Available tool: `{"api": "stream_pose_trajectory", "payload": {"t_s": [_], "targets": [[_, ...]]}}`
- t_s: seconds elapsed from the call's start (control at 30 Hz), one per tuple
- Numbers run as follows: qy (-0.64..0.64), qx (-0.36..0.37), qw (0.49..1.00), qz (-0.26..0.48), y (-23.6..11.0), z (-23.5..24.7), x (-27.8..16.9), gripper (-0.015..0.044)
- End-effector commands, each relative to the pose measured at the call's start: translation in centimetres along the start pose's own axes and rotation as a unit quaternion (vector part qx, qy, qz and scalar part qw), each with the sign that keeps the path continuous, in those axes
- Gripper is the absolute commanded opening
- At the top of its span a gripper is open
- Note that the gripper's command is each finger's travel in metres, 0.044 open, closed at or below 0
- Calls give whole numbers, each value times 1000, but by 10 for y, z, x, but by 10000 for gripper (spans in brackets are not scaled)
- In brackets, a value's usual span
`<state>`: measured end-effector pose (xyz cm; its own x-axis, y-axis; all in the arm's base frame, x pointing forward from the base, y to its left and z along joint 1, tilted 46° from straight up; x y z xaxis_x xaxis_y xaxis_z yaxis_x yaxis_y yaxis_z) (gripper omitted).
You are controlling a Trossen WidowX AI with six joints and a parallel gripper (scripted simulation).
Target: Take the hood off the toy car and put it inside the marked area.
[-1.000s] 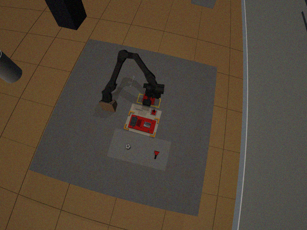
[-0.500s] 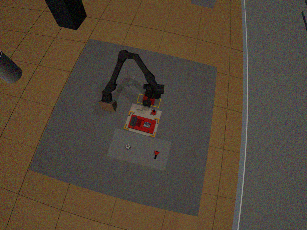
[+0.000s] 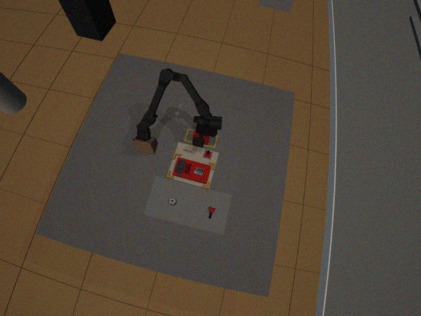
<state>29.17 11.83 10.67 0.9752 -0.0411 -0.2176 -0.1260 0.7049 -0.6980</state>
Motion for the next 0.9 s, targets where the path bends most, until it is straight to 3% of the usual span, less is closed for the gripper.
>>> {"api": "stream_pose_trajectory", "payload": {"t_s": [0.0, 0.53, 0.87], "targets": [[0, 0, 1000, 0, 0, 0, 0, 26], [0, 0, 1000, 0, -2, 0, 0, 440], [0, 2, 1000, 0, -70, -1, 0, 440]]}}
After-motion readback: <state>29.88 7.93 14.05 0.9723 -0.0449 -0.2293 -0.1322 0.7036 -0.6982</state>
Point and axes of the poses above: the point midway between the two fingers, 35 mm back from their tips, its own y axis out along the fingers, its own z axis across the jaws, x = y × z, the point moved 9 cm from there along -y, back along the fingers, and after that the axes turned 15 degrees about y, right-handed, at the moved point
